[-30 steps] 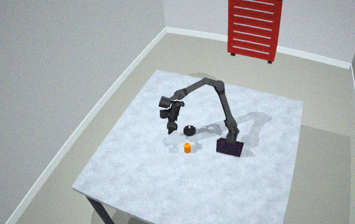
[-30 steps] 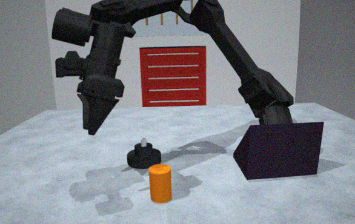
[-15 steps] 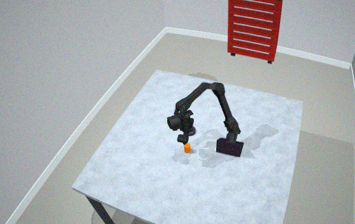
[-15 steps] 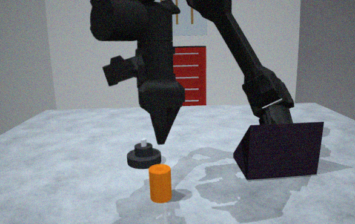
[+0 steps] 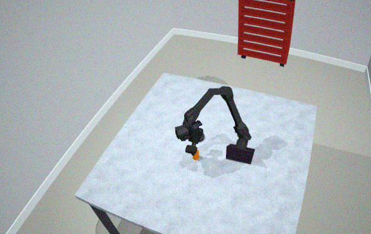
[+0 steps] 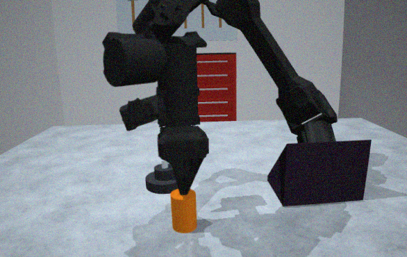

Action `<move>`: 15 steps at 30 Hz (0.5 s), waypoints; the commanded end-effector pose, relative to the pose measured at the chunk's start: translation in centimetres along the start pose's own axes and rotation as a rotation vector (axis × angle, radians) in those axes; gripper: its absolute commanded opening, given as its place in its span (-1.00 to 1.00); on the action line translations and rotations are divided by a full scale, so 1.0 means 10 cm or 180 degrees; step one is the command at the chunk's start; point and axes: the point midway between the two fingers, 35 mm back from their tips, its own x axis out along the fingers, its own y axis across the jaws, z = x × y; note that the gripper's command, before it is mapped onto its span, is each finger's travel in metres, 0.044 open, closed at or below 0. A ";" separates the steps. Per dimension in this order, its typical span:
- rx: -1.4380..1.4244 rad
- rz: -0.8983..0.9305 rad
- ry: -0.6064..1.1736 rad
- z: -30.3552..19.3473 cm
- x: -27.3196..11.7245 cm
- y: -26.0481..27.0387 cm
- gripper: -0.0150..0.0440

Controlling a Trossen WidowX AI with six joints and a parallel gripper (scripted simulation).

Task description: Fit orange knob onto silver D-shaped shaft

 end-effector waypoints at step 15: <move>-0.0018 -0.0026 0.0024 -0.01 0.29 -0.01 1.00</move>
